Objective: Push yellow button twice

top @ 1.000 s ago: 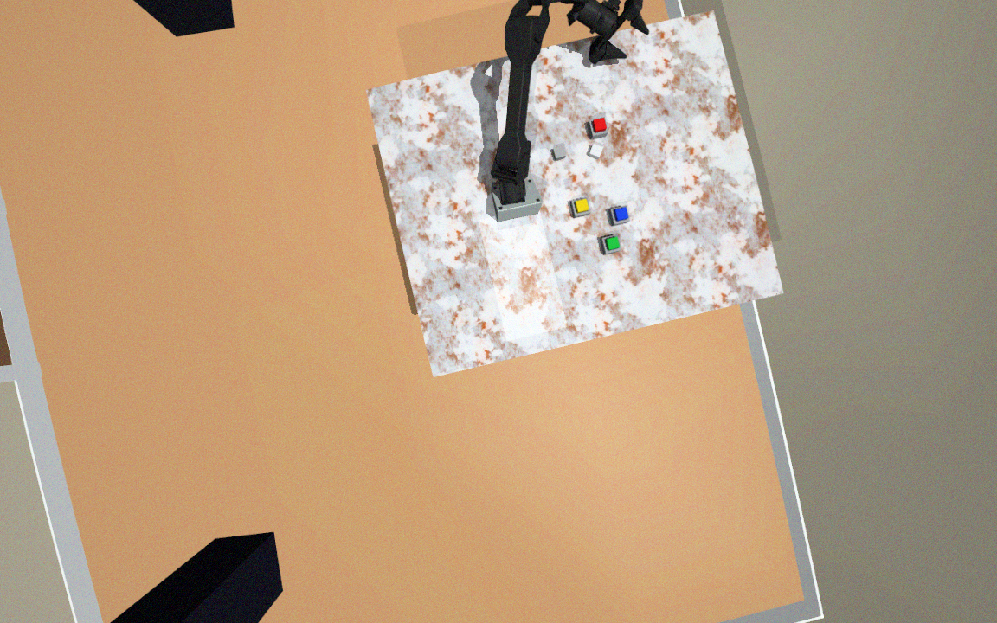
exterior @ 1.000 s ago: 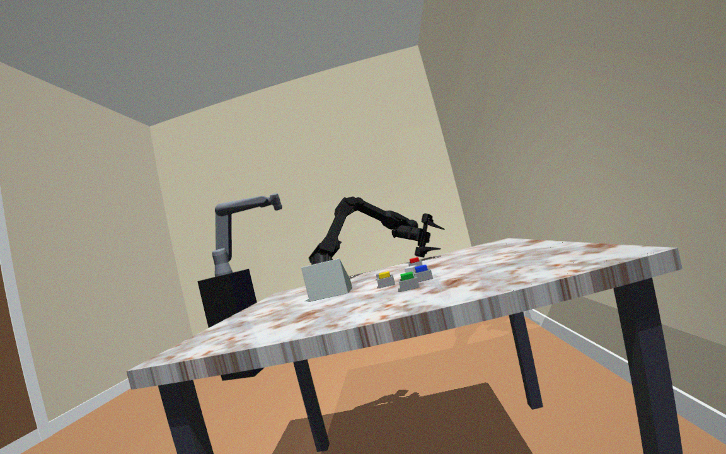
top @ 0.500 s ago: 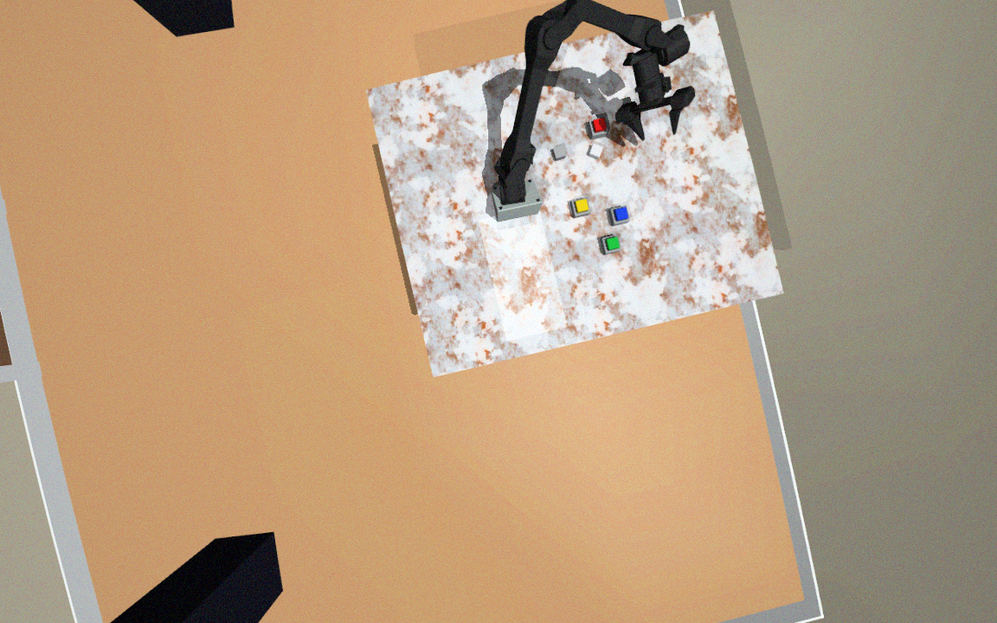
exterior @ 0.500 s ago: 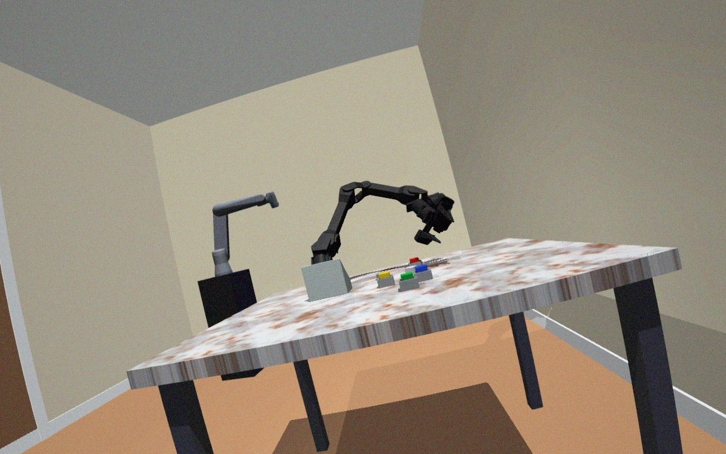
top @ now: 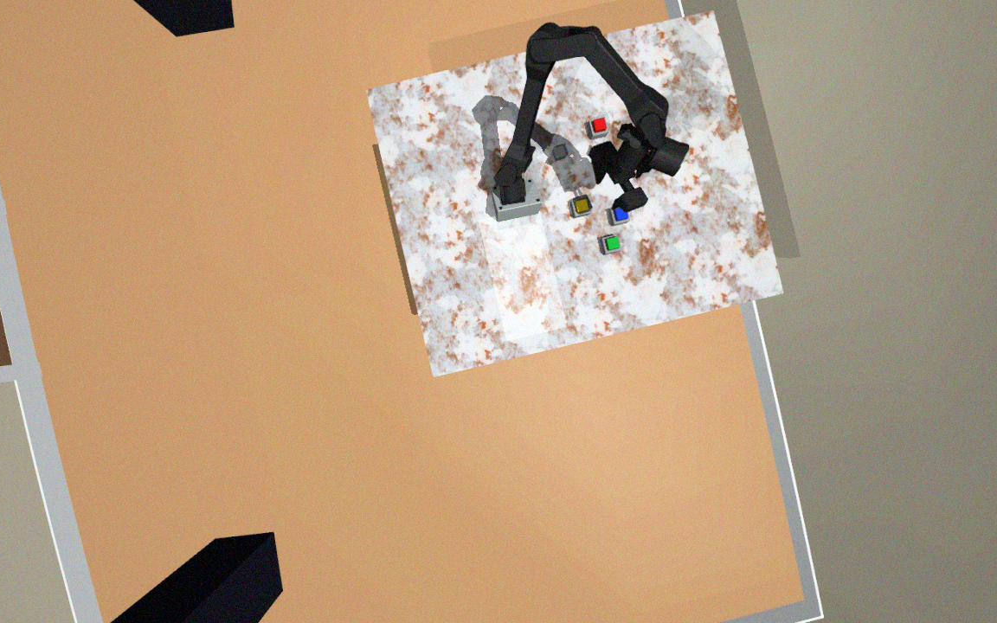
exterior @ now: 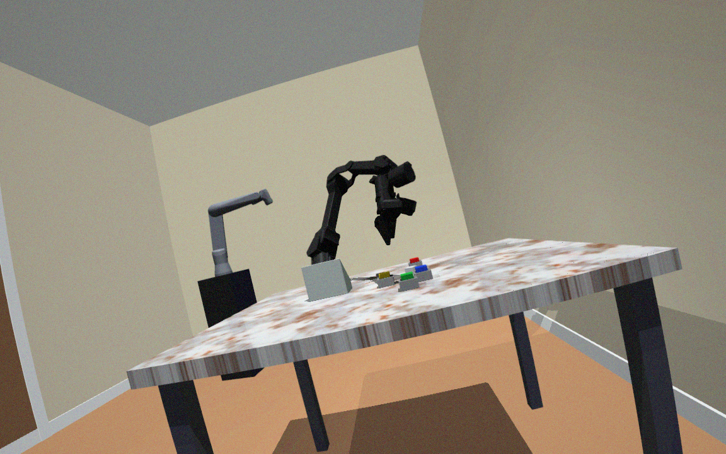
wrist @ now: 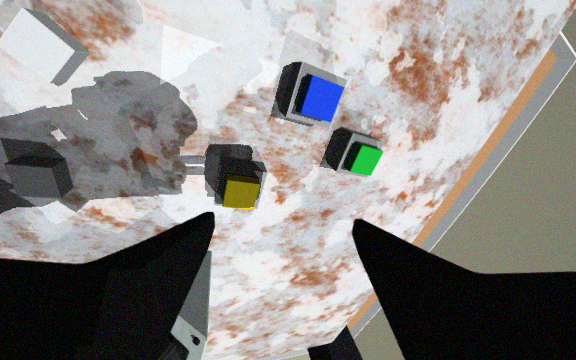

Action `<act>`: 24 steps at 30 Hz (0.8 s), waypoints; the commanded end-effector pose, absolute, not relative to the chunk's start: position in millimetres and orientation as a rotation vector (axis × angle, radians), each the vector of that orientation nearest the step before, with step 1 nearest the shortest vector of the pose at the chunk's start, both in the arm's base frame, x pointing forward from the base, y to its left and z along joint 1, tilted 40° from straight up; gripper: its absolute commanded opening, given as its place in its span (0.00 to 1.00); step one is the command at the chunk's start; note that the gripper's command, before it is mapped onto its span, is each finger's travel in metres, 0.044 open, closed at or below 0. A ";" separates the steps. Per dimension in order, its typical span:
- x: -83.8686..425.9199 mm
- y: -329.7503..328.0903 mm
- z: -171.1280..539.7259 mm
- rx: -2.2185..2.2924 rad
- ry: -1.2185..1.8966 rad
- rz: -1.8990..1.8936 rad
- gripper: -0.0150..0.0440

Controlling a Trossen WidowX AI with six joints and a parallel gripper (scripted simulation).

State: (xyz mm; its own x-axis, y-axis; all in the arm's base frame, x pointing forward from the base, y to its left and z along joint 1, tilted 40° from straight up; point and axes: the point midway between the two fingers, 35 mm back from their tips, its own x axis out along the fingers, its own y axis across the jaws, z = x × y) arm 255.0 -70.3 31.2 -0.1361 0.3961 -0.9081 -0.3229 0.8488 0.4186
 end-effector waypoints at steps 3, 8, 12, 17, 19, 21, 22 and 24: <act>209.9 -75.7 32.2 0.436 1.513 0.635 0.93; 209.5 -75.7 32.3 0.440 1.511 0.635 0.93; 209.4 -51.4 1.3 0.440 1.510 0.635 0.75; 206.5 -36.2 -15.2 0.442 1.510 0.637 0.53; 206.5 -36.2 -15.2 0.442 1.510 0.637 0.44; 206.5 -36.2 -15.2 0.442 1.510 0.637 0.35; 206.5 -36.2 -15.2 0.442 1.510 0.637 0.31; 206.5 -36.2 -15.2 0.442 1.510 0.637 0.29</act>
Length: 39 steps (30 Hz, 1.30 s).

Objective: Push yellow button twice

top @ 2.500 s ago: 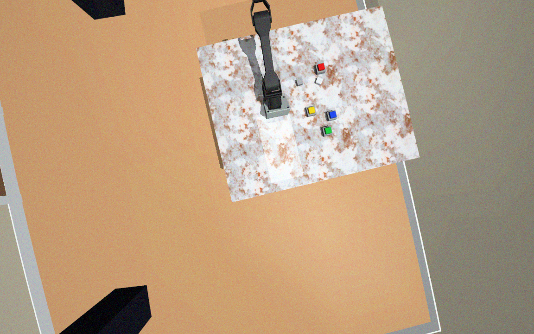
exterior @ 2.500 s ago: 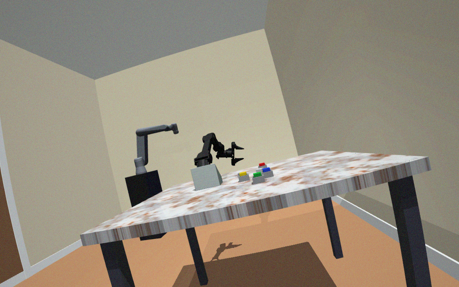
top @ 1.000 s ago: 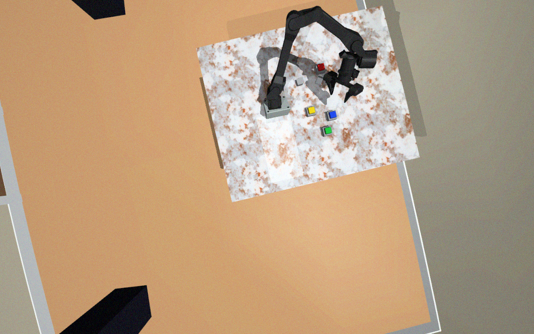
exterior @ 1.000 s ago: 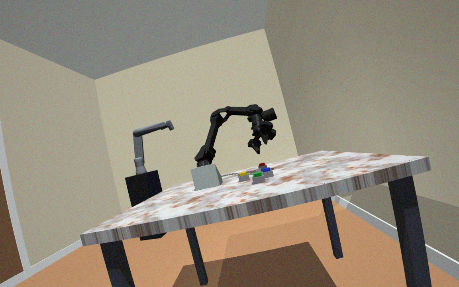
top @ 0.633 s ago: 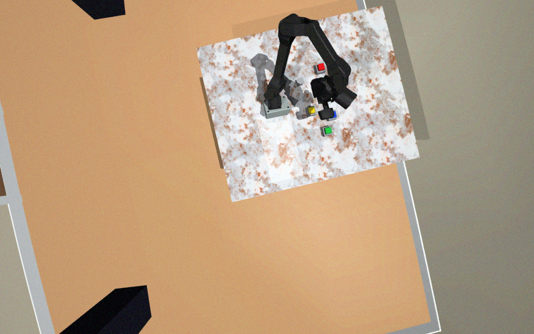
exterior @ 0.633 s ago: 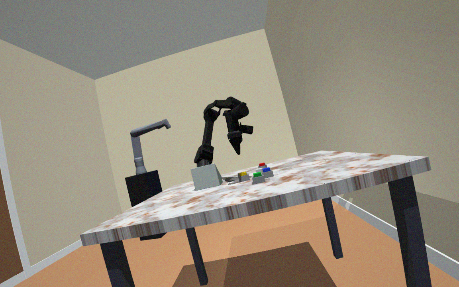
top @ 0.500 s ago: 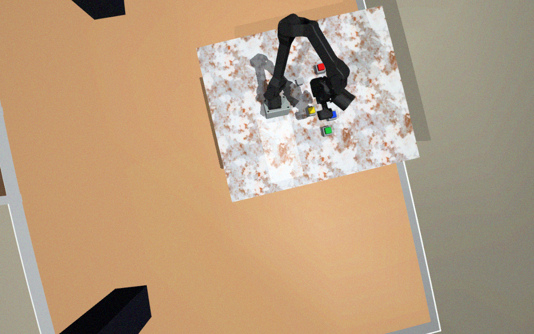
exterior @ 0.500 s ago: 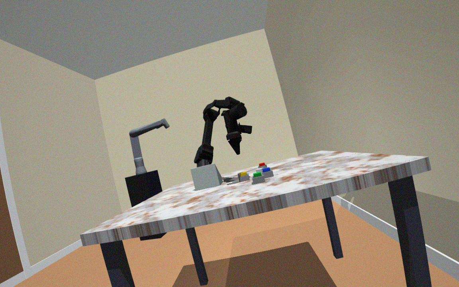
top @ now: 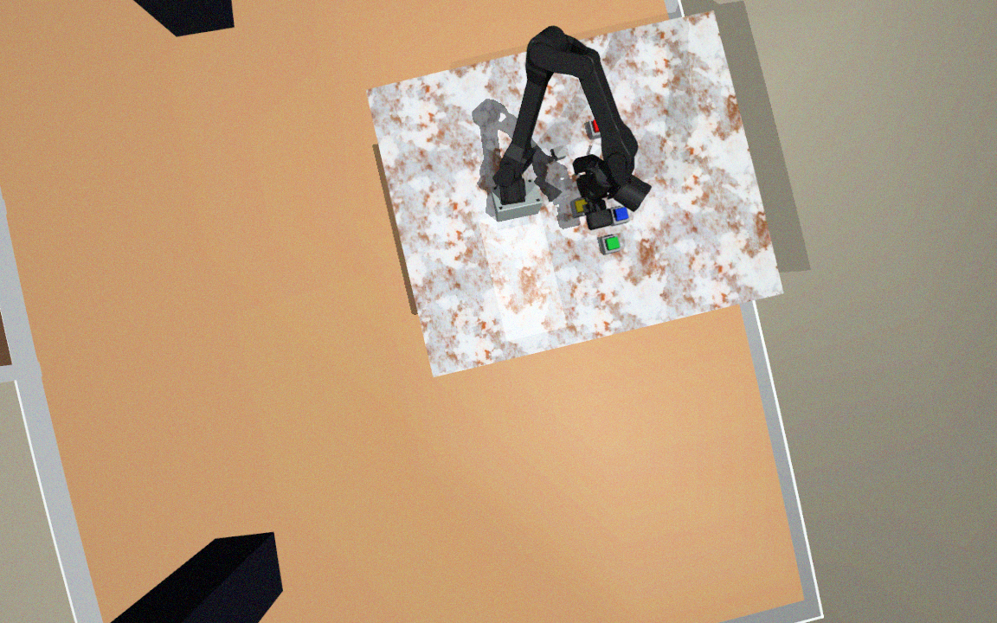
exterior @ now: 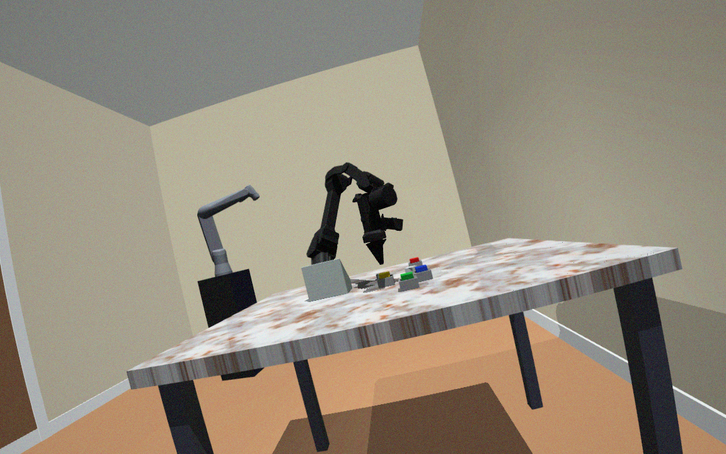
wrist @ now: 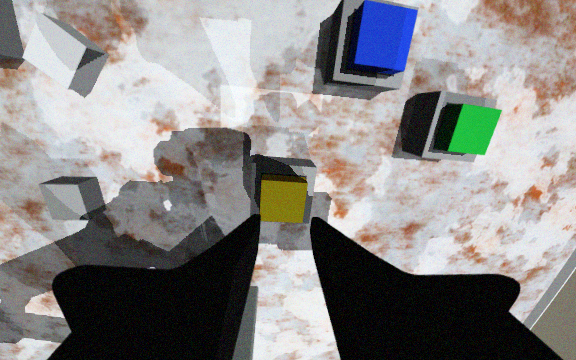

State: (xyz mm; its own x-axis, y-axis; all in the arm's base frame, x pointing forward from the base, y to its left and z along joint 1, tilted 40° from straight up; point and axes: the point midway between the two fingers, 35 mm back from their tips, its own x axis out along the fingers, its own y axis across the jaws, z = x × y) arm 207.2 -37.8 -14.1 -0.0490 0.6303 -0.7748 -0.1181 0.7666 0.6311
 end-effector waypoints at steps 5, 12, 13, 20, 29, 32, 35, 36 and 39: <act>206.5 -36.2 -15.2 0.442 1.510 0.637 0.29; 206.5 -31.6 -21.1 0.442 1.509 0.637 0.29; 206.5 -30.6 -22.4 0.442 1.509 0.637 0.29; 206.0 -23.3 -31.2 0.442 1.509 0.637 0.29; 204.9 -15.3 -40.1 0.443 1.509 0.638 0.29; 204.9 -15.3 -40.1 0.443 1.509 0.638 0.29; 204.9 -15.3 -40.1 0.443 1.509 0.638 0.29; 204.9 -15.3 -40.1 0.443 1.509 0.638 0.29; 204.9 -15.3 -40.1 0.443 1.509 0.638 0.29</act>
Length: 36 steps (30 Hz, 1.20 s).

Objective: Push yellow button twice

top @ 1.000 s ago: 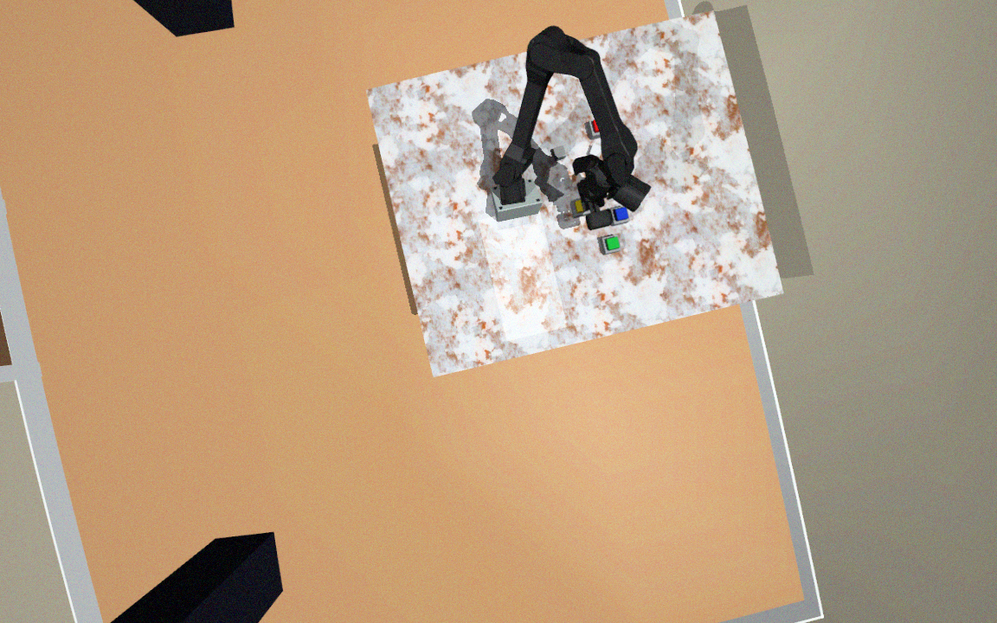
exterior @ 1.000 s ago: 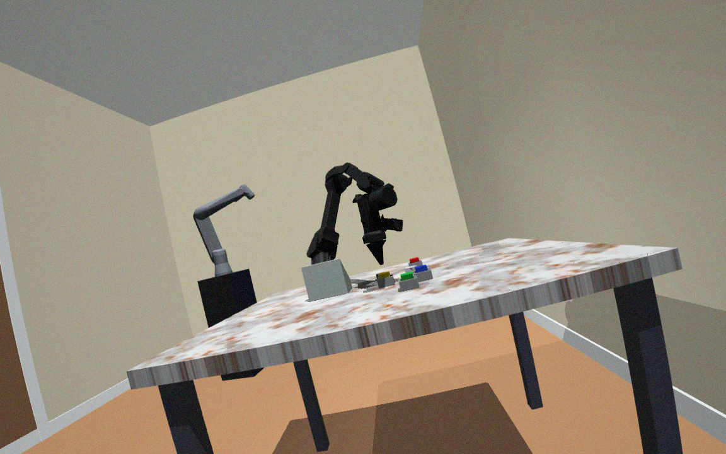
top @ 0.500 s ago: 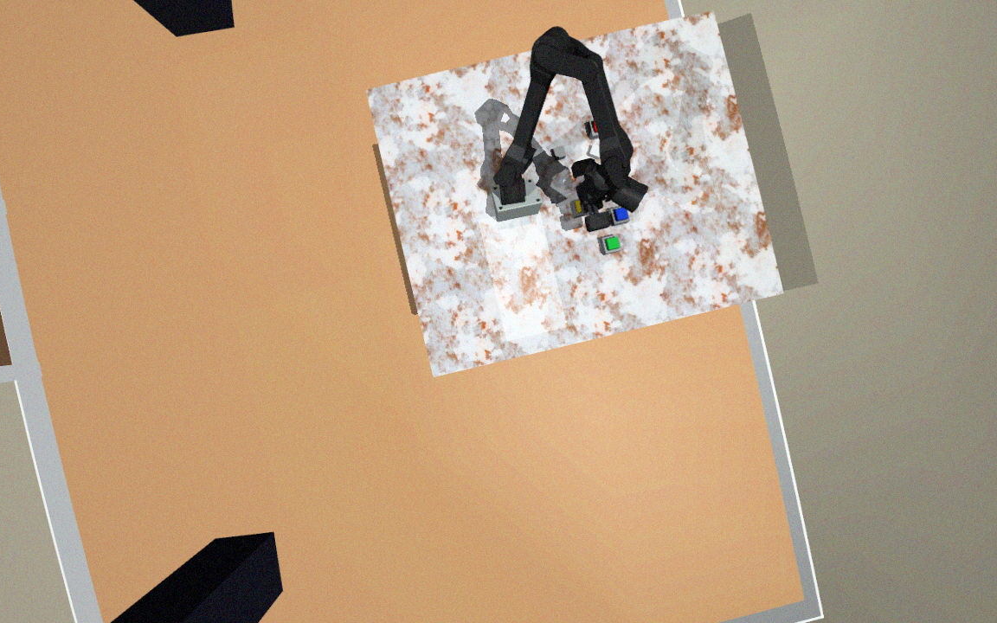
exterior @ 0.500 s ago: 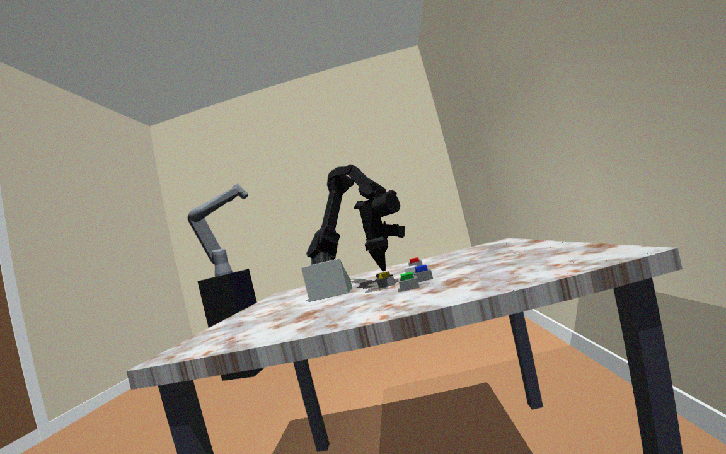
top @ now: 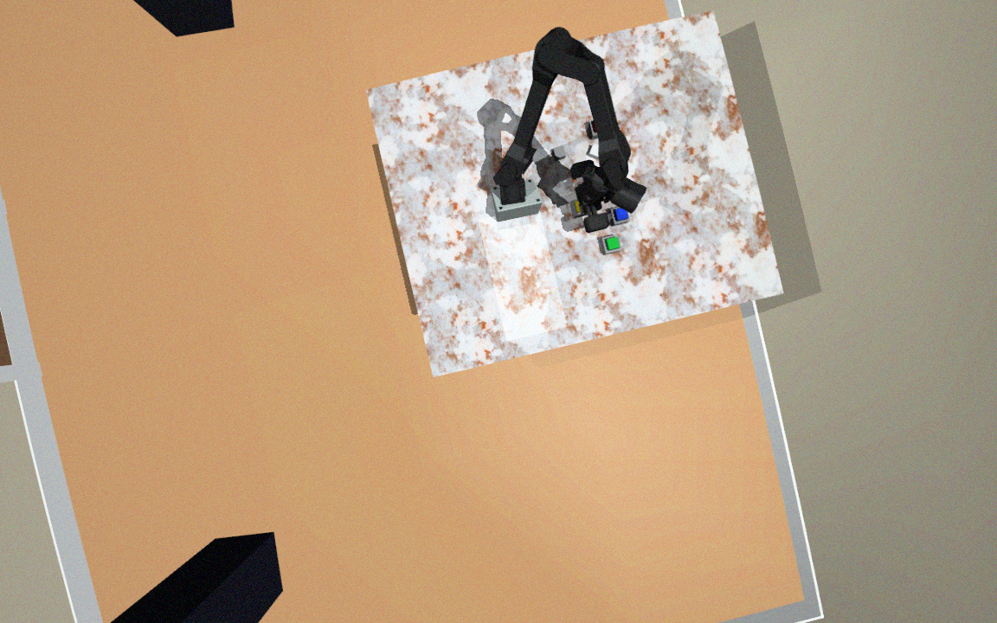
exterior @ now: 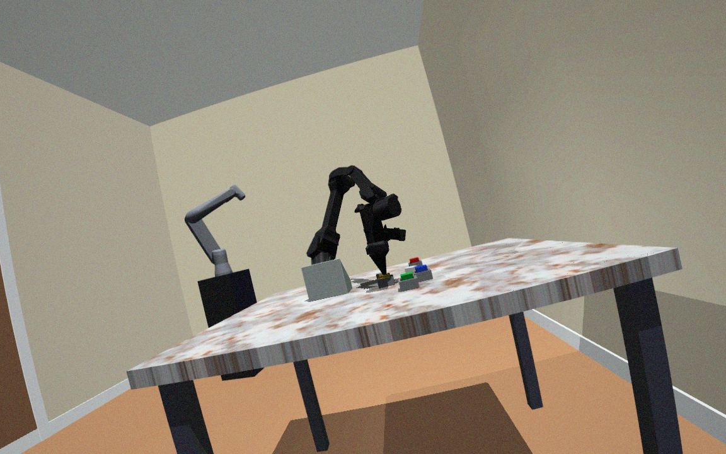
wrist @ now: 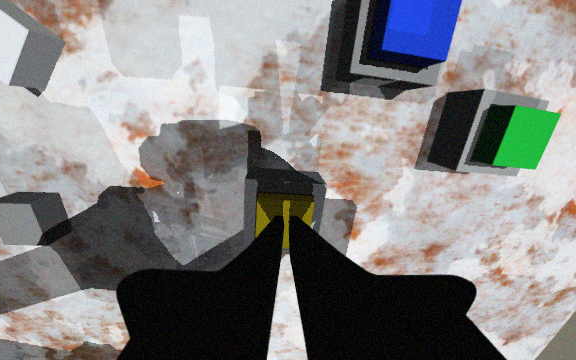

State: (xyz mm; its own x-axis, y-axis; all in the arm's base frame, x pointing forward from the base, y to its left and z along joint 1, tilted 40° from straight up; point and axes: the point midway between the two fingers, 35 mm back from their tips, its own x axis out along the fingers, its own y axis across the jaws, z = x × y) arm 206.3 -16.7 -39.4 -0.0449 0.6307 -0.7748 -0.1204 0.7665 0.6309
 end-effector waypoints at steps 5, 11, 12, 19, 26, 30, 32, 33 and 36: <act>204.9 -15.3 -40.1 0.443 1.509 0.638 0.29; 204.9 -15.3 -40.1 0.443 1.509 0.638 0.29; 204.9 -15.3 -40.1 0.443 1.509 0.638 0.29; 206.5 -36.2 -15.2 0.442 1.510 0.637 0.29; 206.6 -32.7 -19.8 0.442 1.510 0.637 0.29; 206.4 -28.5 -24.9 0.442 1.509 0.637 0.29; 206.3 -26.4 -27.5 0.442 1.509 0.637 0.29; 206.2 -25.4 -28.7 0.442 1.509 0.637 0.29; 205.9 -22.2 -32.4 0.442 1.509 0.638 0.29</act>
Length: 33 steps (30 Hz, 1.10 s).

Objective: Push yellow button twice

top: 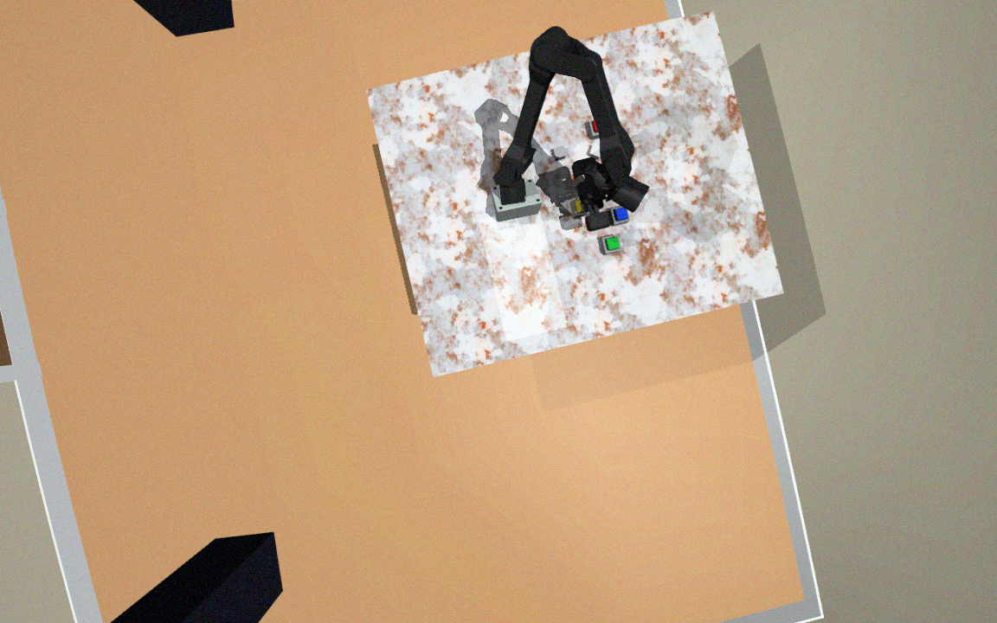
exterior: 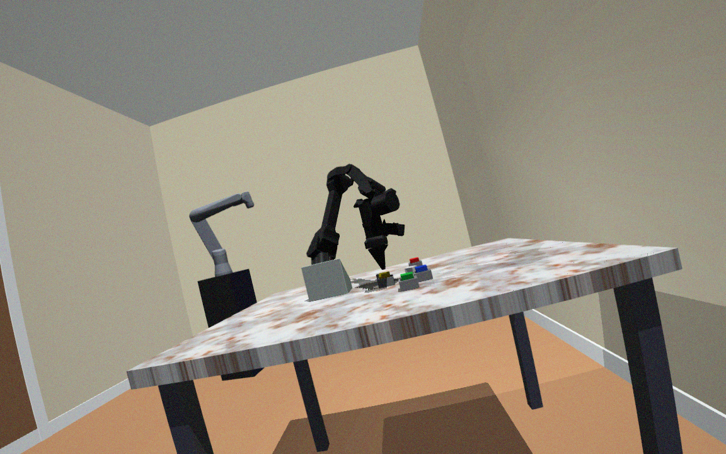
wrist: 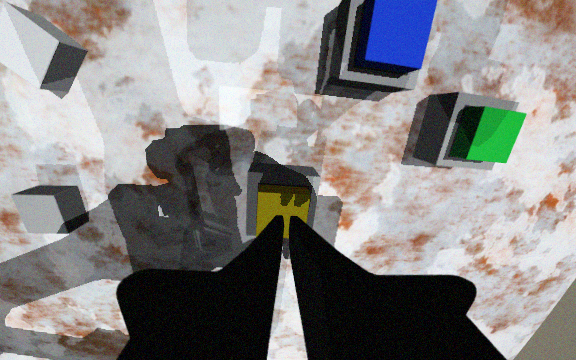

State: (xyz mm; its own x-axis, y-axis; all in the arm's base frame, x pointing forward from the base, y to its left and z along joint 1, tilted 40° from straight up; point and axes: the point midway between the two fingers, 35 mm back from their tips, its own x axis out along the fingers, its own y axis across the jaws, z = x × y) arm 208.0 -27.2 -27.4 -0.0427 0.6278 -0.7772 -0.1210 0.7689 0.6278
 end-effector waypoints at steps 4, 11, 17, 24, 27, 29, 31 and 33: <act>205.3 -18.0 -37.2 0.442 1.509 0.638 0.29; 204.9 -15.3 -40.1 0.443 1.509 0.638 0.29; 204.9 -15.3 -40.1 0.443 1.509 0.638 0.29; 204.9 -15.3 -40.1 0.443 1.509 0.638 0.29; 204.9 -15.3 -40.1 0.443 1.509 0.638 0.29; 204.9 -15.3 -40.1 0.443 1.509 0.638 0.29; 206.2 -18.0 -37.9 0.435 1.504 0.639 0.29; 206.8 -30.0 -23.4 0.439 1.508 0.637 0.29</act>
